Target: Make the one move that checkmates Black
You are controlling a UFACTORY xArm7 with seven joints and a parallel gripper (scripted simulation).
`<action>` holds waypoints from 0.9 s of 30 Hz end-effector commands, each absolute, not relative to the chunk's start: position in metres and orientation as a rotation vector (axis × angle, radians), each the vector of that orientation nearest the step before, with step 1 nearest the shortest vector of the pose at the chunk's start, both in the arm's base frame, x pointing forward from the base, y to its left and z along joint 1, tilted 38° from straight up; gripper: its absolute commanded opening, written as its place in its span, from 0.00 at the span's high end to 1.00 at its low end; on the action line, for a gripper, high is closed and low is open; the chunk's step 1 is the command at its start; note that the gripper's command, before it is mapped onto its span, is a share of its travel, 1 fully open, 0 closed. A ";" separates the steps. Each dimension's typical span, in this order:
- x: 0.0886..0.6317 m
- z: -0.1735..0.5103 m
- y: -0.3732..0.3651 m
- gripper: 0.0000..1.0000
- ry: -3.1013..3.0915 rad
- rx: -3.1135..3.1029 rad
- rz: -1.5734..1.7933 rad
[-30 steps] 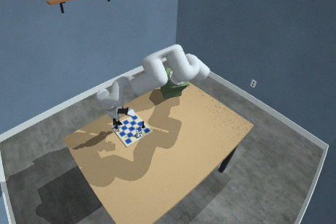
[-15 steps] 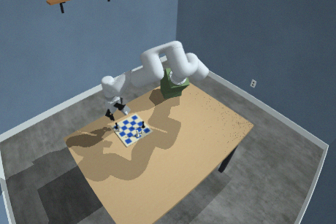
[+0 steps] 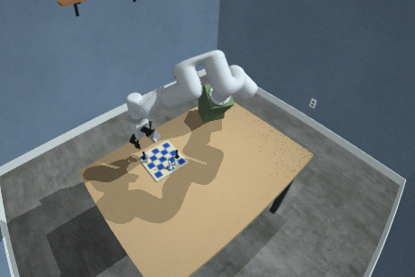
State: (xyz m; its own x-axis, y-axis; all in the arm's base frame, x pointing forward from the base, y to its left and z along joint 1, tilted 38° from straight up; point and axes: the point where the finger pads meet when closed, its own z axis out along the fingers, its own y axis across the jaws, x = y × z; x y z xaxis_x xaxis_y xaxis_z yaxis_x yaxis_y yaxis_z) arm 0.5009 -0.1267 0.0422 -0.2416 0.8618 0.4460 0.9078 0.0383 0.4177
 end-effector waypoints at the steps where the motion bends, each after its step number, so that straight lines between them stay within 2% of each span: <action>1: 0.501 0.043 -0.129 0.00 -2.211 -1.894 -0.987; 12: 0.512 0.015 -0.109 0.00 -2.209 -1.892 -0.991; 13: 0.512 0.015 -0.109 0.58 -2.209 -1.892 -0.991; 27: 0.512 0.015 -0.109 0.58 -2.209 -1.892 -0.991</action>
